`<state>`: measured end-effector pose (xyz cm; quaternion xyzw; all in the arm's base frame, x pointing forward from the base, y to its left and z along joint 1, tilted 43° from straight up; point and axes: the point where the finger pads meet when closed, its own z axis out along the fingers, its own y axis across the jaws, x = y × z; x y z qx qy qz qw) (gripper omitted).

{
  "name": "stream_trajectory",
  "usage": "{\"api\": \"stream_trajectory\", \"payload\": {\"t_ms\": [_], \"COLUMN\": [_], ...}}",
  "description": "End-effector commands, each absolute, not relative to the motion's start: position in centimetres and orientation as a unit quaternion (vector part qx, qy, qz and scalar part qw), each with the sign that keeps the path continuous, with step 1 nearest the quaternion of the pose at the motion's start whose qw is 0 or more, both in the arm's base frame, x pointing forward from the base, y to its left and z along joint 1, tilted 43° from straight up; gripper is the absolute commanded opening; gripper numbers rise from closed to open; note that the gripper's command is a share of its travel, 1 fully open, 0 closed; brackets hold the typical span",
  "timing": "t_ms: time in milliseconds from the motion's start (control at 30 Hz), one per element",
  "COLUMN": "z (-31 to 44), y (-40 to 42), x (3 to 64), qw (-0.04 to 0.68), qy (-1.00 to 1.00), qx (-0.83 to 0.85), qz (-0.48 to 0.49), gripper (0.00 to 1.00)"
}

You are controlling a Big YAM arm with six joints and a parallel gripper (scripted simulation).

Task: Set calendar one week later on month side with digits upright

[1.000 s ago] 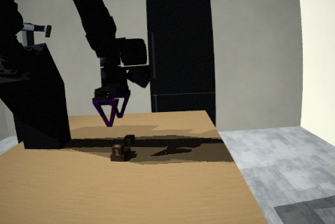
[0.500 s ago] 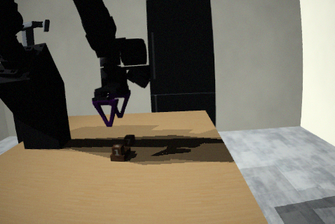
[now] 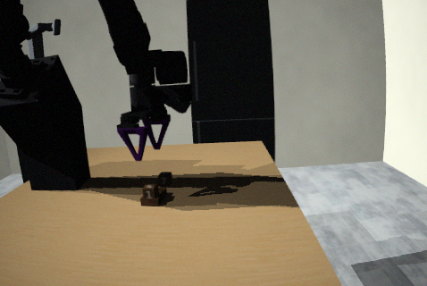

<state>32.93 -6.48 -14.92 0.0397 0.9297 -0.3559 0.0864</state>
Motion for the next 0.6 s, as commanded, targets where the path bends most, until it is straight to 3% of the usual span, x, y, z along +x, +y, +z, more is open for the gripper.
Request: {"api": "stream_trajectory", "payload": {"t_ms": [0, 567], "z": [-15.6, -18.7], "y": [-5.2, -2.6], "x": [33.9, 34.2], "qw": [0.12, 0.205], "qy": [0.922, 0.863], "qx": [0.115, 0.344], "qz": [-0.349, -0.307], "gripper": [1.0, 1.0]}}
